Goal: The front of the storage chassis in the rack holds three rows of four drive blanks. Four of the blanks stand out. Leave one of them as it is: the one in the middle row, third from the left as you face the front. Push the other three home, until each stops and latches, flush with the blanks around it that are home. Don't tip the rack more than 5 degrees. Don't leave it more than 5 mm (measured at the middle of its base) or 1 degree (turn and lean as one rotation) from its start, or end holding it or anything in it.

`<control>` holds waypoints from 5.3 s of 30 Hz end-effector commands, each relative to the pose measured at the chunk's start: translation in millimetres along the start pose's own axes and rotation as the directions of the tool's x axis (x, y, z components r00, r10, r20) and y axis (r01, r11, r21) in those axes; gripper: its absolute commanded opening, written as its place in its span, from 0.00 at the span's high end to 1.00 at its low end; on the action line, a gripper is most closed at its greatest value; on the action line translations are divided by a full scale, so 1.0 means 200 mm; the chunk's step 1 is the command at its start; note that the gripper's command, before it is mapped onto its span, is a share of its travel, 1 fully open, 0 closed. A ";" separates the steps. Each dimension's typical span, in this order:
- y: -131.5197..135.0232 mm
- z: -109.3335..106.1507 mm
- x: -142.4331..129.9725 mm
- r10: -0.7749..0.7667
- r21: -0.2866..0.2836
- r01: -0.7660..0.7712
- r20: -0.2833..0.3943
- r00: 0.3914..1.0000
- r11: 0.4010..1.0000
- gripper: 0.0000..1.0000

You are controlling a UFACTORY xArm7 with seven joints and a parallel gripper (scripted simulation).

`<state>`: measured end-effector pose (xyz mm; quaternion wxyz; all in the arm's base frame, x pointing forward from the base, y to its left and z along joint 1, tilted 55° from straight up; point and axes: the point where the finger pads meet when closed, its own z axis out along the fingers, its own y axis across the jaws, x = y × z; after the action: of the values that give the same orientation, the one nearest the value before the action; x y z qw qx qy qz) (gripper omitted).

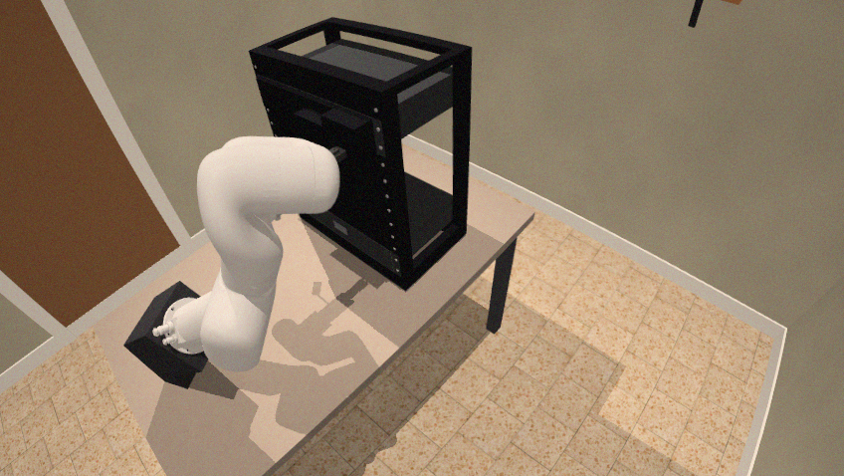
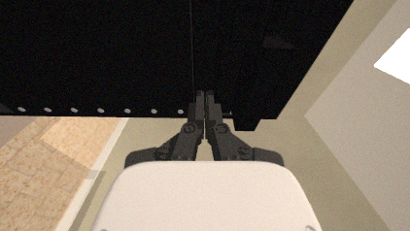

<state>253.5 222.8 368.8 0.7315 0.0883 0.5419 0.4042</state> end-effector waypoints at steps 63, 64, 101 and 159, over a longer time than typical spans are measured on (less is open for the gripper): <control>0.29 -0.53 -0.01 -0.025 0.005 0.025 0.010 1.000 1.000 1.00; 0.28 -0.54 0.00 -0.017 0.005 0.017 0.004 1.000 1.000 1.00; 0.29 -0.26 0.00 0.004 0.000 -0.004 0.006 1.000 1.000 1.00; 0.29 0.07 0.00 0.004 0.000 -0.004 0.006 1.000 1.000 1.00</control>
<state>235.9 264.5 406.2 0.7327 0.0910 0.5402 0.4039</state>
